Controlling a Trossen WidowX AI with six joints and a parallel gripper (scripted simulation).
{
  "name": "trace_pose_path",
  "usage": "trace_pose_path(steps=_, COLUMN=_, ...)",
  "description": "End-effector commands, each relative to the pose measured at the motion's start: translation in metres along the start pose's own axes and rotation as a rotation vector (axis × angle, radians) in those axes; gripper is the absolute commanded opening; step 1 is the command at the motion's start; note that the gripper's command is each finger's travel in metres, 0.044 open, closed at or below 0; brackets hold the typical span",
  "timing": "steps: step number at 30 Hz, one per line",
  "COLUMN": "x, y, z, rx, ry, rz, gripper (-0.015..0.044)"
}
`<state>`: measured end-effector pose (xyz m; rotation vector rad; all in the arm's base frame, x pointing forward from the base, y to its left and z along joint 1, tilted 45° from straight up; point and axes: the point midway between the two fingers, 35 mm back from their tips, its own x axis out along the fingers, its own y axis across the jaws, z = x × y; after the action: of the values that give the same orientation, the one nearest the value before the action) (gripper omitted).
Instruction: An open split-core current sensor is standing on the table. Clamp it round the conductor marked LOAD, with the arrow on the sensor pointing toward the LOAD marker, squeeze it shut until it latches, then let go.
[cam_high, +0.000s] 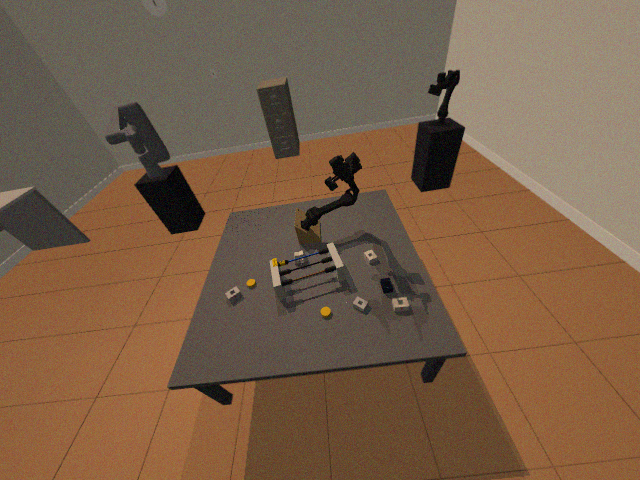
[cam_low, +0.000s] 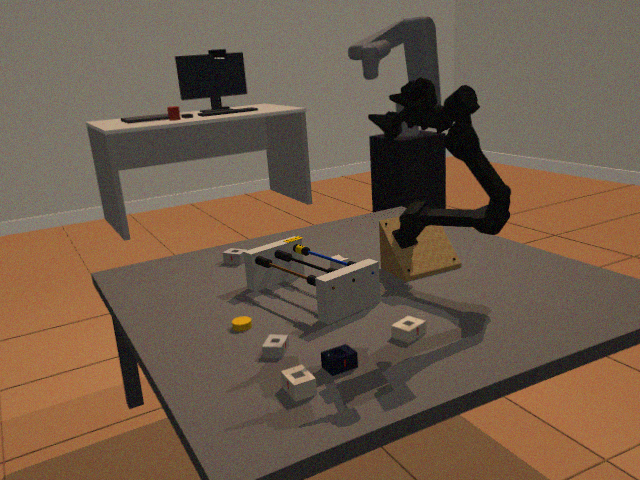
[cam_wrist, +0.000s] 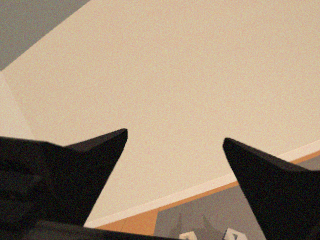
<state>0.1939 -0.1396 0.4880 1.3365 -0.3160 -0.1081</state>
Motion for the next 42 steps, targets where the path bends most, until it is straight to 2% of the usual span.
trace_pose_path(steps=1, x=0.018, y=-0.021, z=-0.017, rx=-0.159, ry=0.046, rz=0.007, gripper=0.0440)
trace_pose_path(steps=12, x=0.060, y=-0.089, z=-0.108, rx=-0.782, ry=0.178, rz=0.055, gripper=0.0440)
trace_pose_path(steps=21, x=0.054, y=-0.138, z=-0.197, rx=-1.321, ry=0.272, rz=0.139, gripper=0.0440)
trace_pose_path(steps=28, x=0.054, y=-0.141, z=-0.198, rx=-1.333, ry=0.277, rz=0.137, gripper=0.0440)
trace_pose_path(steps=31, x=0.065, y=-0.159, z=-0.195, rx=-1.349, ry=0.332, rz=0.076, gripper=0.0440)
trace_pose_path(steps=37, x=0.097, y=-0.249, z=-0.170, rx=-1.334, ry=0.583, rz=-0.211, gripper=0.0440)
trace_pose_path(steps=42, x=0.099, y=-0.332, z=-0.136, rx=-1.220, ry=0.821, rz=-0.455, gripper=0.0440)
